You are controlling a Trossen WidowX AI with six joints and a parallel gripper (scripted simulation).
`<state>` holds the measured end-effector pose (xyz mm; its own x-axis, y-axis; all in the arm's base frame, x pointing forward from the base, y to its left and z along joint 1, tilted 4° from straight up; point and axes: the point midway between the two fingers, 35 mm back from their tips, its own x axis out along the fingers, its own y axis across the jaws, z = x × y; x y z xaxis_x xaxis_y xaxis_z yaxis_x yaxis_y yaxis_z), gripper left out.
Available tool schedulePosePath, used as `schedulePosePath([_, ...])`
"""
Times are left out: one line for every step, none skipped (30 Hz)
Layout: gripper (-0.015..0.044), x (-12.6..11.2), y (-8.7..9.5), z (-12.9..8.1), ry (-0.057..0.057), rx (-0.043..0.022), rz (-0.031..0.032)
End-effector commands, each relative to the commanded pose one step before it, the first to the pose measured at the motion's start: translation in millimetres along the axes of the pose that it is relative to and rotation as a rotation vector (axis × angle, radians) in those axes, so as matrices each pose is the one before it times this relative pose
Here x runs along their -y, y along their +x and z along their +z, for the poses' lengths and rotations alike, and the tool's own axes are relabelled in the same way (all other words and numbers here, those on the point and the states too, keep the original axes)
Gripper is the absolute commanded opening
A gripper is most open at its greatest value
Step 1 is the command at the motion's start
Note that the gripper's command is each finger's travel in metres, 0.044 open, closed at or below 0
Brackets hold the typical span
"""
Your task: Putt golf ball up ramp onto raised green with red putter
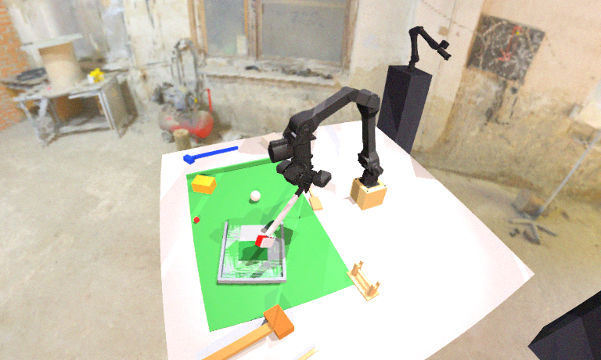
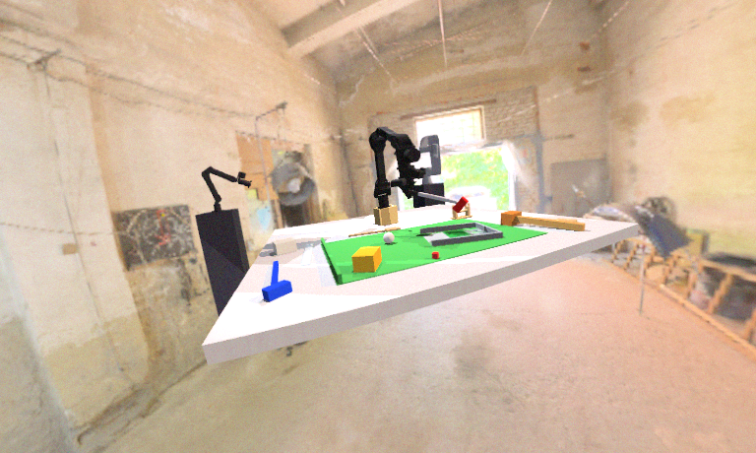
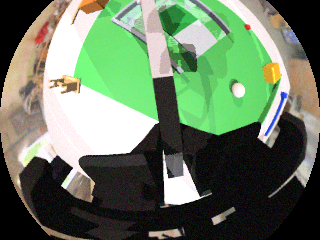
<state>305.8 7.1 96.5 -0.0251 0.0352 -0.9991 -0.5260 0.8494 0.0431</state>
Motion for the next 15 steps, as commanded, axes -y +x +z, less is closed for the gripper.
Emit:
schedulePosePath([0.0000, 15.38, -9.26, -10.70, 0.1046, -0.00771, -0.00780])
schedulePosePath([0.0000, 4.86, -1.83, -3.52, 0.0303, -0.00669, -0.00122])
schedulePosePath([0.0000, 4.89, -1.81, -3.49, 0.0302, -0.00670, -0.00118])
schedulePosePath([0.0000, 4.91, -1.79, -3.46, 0.0302, -0.00672, -0.00114])
schedulePosePath([0.0000, 4.94, -1.76, -3.42, 0.0302, -0.00674, -0.00110])
schedulePosePath([0.0000, 4.96, -1.74, -3.39, 0.0301, -0.00675, -0.00106])
schedulePosePath([0.0000, 4.99, -1.72, -3.35, 0.0301, -0.00678, -0.00102])
schedulePosePath([0.0000, 5.01, -1.69, -3.32, 0.0301, -0.00680, -0.00099])
schedulePosePath([0.0000, 5.03, -1.67, -3.28, 0.0300, -0.00682, -0.00095])
schedulePosePath([0.0000, 5.06, -1.65, -3.25, 0.0300, -0.00685, -0.00092])
schedulePosePath([0.0000, 5.08, -1.62, -3.21, 0.0300, -0.00688, -0.00088])
schedulePosePath([0.0000, 5.10, -1.60, -3.17, 0.0299, -0.00691, -0.00085])
schedulePosePath([0.0000, 5.12, -1.57, -3.14, 0.0299, -0.00694, -0.00082])
schedulePosePath([0.0000, 5.14, -1.54, -3.10, 0.0298, -0.00698, -0.00079])
schedulePosePath([0.0000, 5.17, -1.52, -3.07, 0.0298, -0.00701, -0.00076])
